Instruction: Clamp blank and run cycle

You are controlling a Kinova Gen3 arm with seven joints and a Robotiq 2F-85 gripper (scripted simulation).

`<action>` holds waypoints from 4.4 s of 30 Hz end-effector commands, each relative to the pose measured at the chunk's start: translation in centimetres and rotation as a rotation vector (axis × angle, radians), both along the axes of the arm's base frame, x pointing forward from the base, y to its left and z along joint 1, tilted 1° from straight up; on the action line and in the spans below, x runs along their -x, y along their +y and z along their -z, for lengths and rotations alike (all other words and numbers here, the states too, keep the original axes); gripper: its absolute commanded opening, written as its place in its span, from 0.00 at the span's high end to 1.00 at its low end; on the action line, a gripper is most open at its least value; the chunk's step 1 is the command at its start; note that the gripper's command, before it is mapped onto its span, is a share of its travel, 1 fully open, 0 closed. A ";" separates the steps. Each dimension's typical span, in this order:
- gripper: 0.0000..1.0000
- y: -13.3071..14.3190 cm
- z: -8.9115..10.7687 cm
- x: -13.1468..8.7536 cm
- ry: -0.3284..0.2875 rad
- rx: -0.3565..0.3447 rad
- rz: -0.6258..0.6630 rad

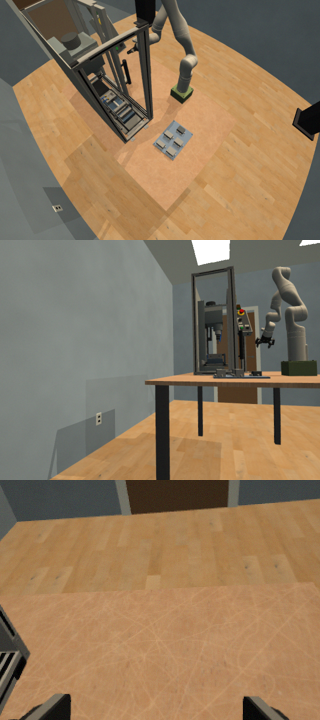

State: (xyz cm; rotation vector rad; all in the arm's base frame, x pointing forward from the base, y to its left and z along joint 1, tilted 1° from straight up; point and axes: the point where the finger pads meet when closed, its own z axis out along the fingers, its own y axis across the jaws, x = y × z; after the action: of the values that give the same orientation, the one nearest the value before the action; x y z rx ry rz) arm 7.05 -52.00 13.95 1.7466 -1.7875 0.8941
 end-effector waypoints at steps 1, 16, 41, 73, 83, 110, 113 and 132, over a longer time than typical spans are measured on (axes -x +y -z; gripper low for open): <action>0.00 0.0 -0.1 0.0 0.000 0.002 0.000; 0.00 0.0 -0.1 0.0 0.000 0.002 0.000; 0.90 0.0 -0.1 0.0 0.000 0.002 0.000; 0.90 3.5 -10.3 1.3 0.046 -0.424 -0.030; 0.90 3.5 -10.3 1.3 0.046 -0.424 -0.030; 0.90 6.5 -21.9 2.4 0.136 -0.835 -0.052; 0.90 6.5 -21.9 2.4 0.136 -0.835 -0.052; 0.90 7.9 -28.1 2.1 0.136 -0.835 -0.052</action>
State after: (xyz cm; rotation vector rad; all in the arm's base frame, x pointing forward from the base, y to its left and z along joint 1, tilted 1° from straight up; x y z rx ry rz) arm 4.97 -44.00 41.74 2.2709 -2.1907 -0.0071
